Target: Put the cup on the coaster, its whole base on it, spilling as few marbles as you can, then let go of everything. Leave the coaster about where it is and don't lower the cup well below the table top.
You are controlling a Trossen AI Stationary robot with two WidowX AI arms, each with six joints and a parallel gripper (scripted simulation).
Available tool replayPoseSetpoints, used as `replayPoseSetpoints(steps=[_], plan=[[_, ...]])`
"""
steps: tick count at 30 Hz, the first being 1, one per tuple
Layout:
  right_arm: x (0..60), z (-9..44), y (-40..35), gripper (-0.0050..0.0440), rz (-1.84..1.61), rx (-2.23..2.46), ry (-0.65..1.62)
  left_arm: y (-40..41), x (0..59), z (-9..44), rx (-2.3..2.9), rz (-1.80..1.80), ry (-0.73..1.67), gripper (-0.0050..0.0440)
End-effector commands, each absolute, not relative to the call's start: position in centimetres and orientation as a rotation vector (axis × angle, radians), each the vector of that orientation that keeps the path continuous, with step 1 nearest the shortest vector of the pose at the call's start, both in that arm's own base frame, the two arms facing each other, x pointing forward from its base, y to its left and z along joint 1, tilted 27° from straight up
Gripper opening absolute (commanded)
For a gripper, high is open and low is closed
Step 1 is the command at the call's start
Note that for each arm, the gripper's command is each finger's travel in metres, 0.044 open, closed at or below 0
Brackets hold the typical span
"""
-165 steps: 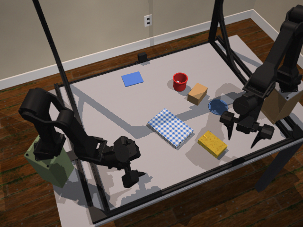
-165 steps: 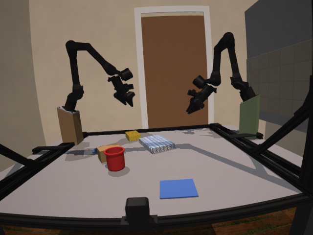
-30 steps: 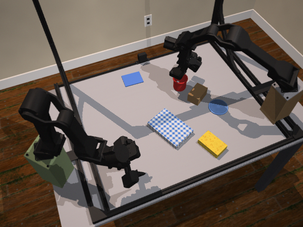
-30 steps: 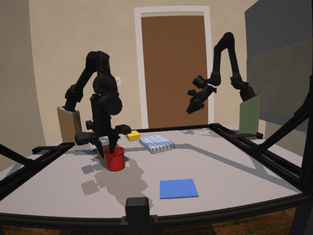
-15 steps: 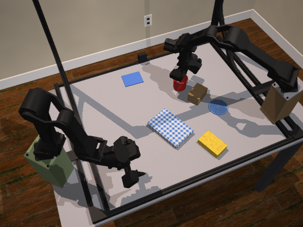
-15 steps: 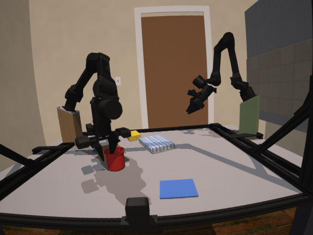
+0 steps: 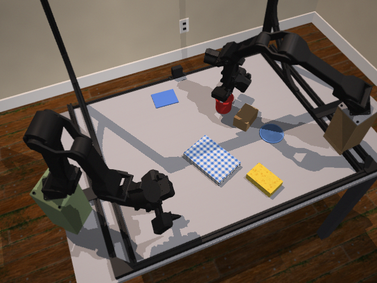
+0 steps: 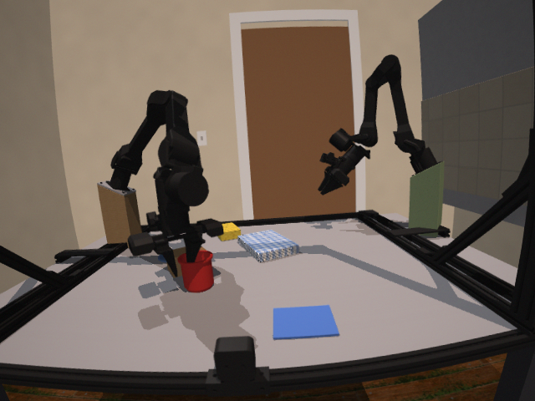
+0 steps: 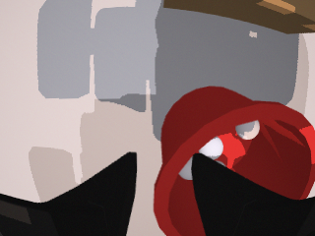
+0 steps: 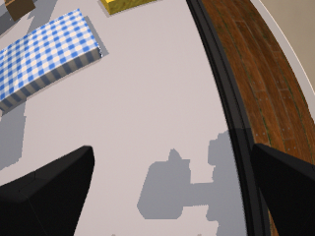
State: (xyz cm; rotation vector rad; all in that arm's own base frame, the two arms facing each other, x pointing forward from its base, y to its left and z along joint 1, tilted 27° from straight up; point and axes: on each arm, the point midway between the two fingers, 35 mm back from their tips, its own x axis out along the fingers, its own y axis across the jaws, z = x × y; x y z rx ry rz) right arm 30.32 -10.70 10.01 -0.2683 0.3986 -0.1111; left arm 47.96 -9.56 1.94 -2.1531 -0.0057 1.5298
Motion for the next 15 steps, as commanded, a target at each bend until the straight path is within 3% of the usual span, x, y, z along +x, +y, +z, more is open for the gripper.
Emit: replayPoseSetpoints(steps=[1, 3, 15], plan=[[30.32, 10.02, -10.70, 0.0400, -0.111, -0.268, 0.398, -9.59, 47.96, 1.69, -2.148, 1.532, 0.001, 0.0135], [30.32, 10.02, -10.70, 0.0400, -0.111, -0.268, 0.398, -9.56, 47.96, 1.93, -2.153, 1.530, -0.006, 0.0087], [30.32, 10.02, -10.70, 0.0400, -0.111, -0.268, 0.398, -9.56, 47.96, 1.93, -2.153, 1.530, -0.006, 0.0020]])
